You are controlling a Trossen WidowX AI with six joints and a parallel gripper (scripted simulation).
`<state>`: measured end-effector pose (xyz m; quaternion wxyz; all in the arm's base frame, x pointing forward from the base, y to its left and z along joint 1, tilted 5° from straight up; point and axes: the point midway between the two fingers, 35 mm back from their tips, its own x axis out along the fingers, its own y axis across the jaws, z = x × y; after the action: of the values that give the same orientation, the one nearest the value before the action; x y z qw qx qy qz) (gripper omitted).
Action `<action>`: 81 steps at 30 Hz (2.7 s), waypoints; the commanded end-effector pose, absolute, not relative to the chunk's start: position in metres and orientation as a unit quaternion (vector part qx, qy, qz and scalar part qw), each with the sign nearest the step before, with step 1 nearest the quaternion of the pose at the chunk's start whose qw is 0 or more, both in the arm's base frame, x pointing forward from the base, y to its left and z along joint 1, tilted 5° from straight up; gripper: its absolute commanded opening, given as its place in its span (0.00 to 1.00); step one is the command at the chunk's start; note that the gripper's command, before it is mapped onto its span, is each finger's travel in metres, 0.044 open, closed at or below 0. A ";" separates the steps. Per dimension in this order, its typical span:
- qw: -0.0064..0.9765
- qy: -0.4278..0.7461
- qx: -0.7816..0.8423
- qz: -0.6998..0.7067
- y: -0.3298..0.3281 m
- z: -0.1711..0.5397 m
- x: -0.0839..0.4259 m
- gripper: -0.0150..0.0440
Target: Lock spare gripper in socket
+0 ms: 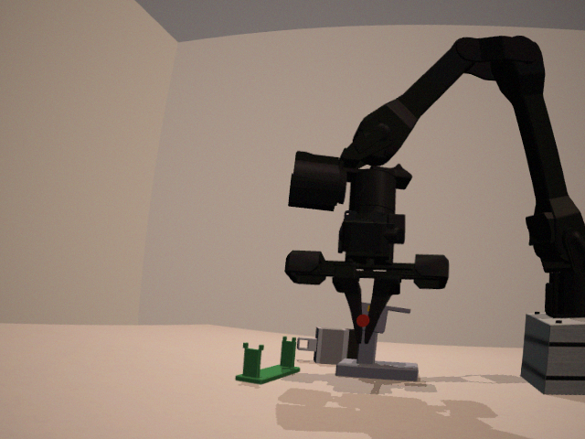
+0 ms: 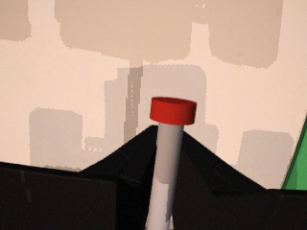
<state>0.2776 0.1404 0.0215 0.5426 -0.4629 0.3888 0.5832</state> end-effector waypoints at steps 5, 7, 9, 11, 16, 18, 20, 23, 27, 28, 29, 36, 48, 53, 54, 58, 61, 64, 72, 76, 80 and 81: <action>0.544 0.391 -0.462 0.581 0.147 0.022 0.279 0.25; 0.543 0.391 -0.462 0.581 0.149 0.022 0.279 0.25; 0.543 0.391 -0.462 0.582 0.151 0.022 0.278 0.25; 0.543 0.391 -0.462 0.581 0.153 0.023 0.278 0.25; 0.543 0.392 -0.462 0.581 0.157 0.023 0.277 0.25; 0.543 0.392 -0.462 0.581 0.158 0.023 0.277 0.25; 0.543 0.392 -0.462 0.581 0.160 0.023 0.277 0.25; 0.542 0.393 -0.462 0.581 0.163 0.024 0.277 0.25; 0.542 0.393 -0.462 0.581 0.166 0.025 0.276 0.25; 0.542 0.393 -0.462 0.581 0.167 0.026 0.276 0.25; 0.542 0.393 -0.462 0.581 0.168 0.026 0.276 0.25; 0.542 0.394 -0.462 0.581 0.174 0.028 0.275 0.25; 0.541 0.395 -0.463 0.581 0.184 0.032 0.274 0.25; 0.541 0.395 -0.463 0.581 0.188 0.033 0.274 0.25; 0.541 0.396 -0.463 0.581 0.188 0.033 0.274 0.25; 0.541 0.395 -0.463 0.581 0.188 0.036 0.273 0.25; 0.540 0.394 -0.463 0.582 0.187 0.041 0.272 0.25; 0.537 0.398 -0.461 0.583 0.186 0.046 0.271 0.25; 0.530 0.409 -0.457 0.586 0.183 0.056 0.267 0.25; 0.528 0.413 -0.455 0.586 0.182 0.060 0.265 0.25; 0.525 0.417 -0.454 0.587 0.181 0.053 0.265 0.25; 0.525 0.417 -0.454 0.587 0.181 0.053 0.265 0.25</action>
<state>0.2647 0.1814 0.0533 0.5253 -0.4540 0.4165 0.5870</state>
